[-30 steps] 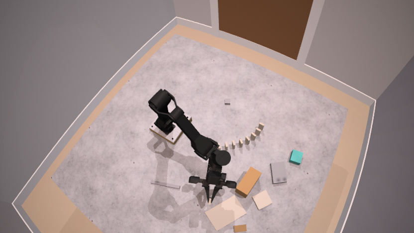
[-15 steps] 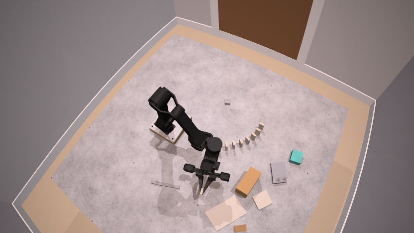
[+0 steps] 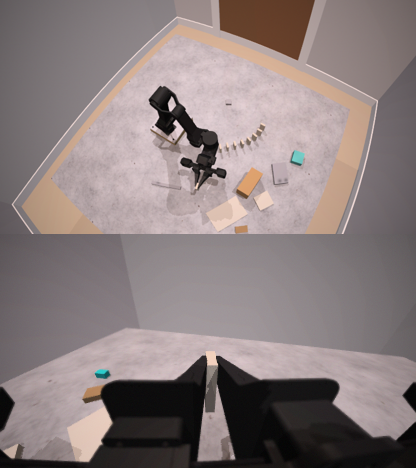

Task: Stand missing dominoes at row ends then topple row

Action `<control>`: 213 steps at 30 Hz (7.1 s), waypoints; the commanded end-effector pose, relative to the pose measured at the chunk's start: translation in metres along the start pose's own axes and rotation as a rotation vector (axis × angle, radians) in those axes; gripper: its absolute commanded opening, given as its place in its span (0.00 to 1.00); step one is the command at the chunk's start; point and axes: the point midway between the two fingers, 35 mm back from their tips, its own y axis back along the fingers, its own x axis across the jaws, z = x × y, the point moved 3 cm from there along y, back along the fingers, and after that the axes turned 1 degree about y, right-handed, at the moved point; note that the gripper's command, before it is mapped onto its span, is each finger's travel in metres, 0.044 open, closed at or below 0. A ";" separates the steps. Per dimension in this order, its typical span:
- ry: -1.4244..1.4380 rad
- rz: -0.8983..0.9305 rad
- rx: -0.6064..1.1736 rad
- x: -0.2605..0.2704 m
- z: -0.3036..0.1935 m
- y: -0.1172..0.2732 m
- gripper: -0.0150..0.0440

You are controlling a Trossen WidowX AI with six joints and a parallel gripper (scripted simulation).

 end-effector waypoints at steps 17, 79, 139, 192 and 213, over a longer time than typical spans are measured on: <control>0.006 -0.001 0.005 0.001 -0.020 -0.004 0.29; 0.020 0.018 0.041 -0.005 -0.058 -0.015 1.00; 1.273 1.161 1.102 -0.004 0.014 -0.062 1.00; 1.274 1.161 1.102 -0.004 -0.065 -0.070 0.44; 1.276 1.157 1.101 -0.005 0.069 -0.053 0.44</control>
